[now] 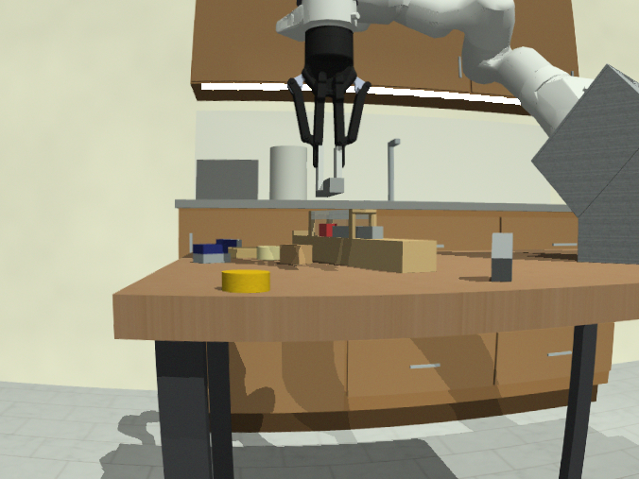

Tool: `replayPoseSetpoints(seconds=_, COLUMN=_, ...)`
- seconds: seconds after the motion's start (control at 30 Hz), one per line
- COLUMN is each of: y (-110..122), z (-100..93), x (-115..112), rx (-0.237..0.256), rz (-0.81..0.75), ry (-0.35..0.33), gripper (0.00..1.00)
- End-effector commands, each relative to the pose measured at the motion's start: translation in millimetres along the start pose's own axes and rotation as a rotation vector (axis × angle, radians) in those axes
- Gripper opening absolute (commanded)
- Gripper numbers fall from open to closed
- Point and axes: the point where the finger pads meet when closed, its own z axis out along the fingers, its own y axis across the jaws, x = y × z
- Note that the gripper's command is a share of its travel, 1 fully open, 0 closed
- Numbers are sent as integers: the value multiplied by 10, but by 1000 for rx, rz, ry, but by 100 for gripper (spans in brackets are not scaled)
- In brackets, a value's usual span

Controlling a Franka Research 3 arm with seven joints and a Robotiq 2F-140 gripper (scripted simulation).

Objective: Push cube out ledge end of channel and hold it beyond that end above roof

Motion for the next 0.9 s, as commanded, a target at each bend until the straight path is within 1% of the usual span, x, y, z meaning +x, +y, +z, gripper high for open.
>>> replayPoseSetpoints(seconds=0.0, y=81, z=-11, x=-21, rx=-2, rz=-26, ry=1, gripper=0)
replayPoseSetpoints(seconds=0.03, y=227, z=-11, x=-70, rx=-2, rz=-65, ry=1, gripper=0)
replayPoseSetpoints(seconds=0.13, y=867, z=-13, x=-227, rx=-2, rz=-235, ry=1, gripper=0)
replayPoseSetpoints(seconds=0.17, y=1015, z=-14, x=-250, rx=-2, rz=-274, ry=1, gripper=0)
replayPoseSetpoints(seconds=0.2, y=1087, z=-15, x=-260, rx=-1, rz=-294, ry=1, gripper=0)
replayPoseSetpoints(seconds=0.3, y=1100, z=3, x=-261, rx=-2, rz=-297, ry=1, gripper=0)
replayPoseSetpoints(seconds=0.4, y=1100, z=153, x=-264, rx=-2, rz=-297, ry=1, gripper=0)
replayPoseSetpoints(seconds=0.47, y=1100, z=153, x=-264, rx=-2, rz=-297, ry=1, gripper=0)
replayPoseSetpoints(seconds=0.53, y=1100, z=284, x=-266, rx=-2, rz=-297, ry=1, gripper=0)
replayPoseSetpoints(seconds=0.6, y=1100, z=368, x=-267, rx=-2, rz=-297, ry=1, gripper=0)
replayPoseSetpoints(seconds=0.87, y=1100, z=432, x=-267, rx=-2, rz=-297, ry=1, gripper=0)
